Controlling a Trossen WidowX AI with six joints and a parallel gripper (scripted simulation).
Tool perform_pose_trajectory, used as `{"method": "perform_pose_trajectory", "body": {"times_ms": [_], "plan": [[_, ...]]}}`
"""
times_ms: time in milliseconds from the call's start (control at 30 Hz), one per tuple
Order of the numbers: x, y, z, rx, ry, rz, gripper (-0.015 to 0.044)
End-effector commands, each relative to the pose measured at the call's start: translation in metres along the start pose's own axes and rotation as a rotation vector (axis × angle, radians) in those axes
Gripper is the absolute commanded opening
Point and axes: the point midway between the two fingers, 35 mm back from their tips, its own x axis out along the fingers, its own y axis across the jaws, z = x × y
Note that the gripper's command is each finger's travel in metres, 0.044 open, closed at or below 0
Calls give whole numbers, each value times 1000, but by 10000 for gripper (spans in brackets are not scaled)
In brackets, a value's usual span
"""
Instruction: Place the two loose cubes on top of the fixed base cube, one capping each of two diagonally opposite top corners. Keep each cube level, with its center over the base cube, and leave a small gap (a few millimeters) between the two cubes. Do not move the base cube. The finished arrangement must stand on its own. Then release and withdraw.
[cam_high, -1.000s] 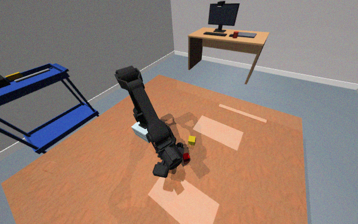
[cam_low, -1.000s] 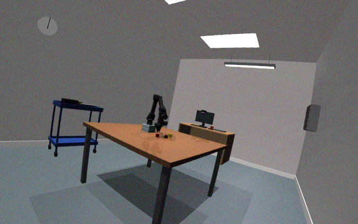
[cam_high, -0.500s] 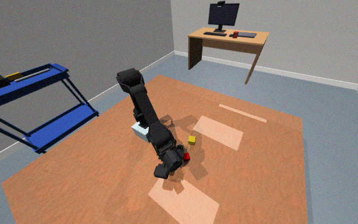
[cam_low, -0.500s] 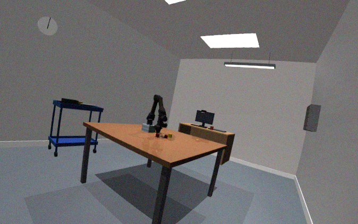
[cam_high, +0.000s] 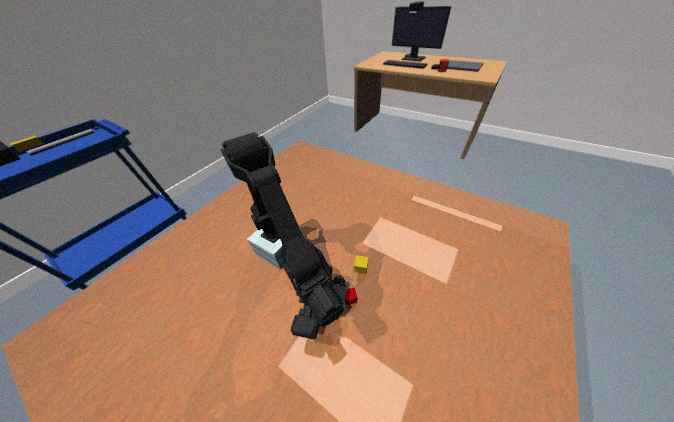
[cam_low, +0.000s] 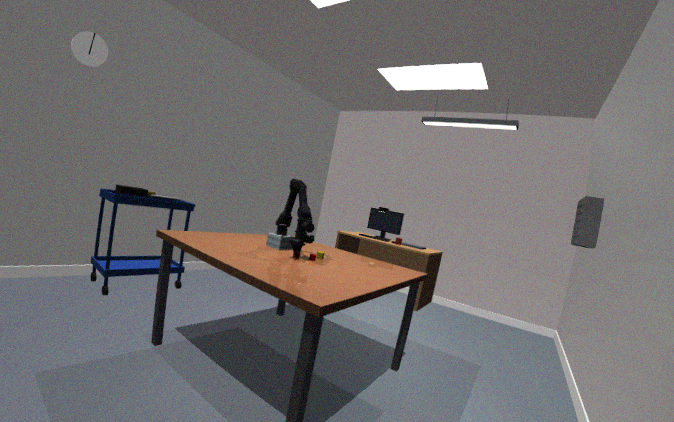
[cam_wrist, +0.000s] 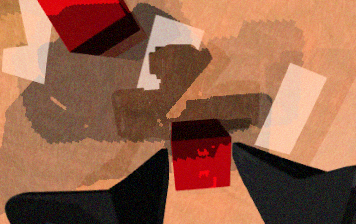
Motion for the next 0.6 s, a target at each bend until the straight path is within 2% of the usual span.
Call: {"method": "perform_pose_trajectory", "body": {"times_ms": [0, 167, 567], "plan": [[1, 1, 0, 4, -1, 3, 107], [0, 1, 0, 4, -1, 3, 105], [-35, -3, 4, 4, -1, 3, 105]]}}
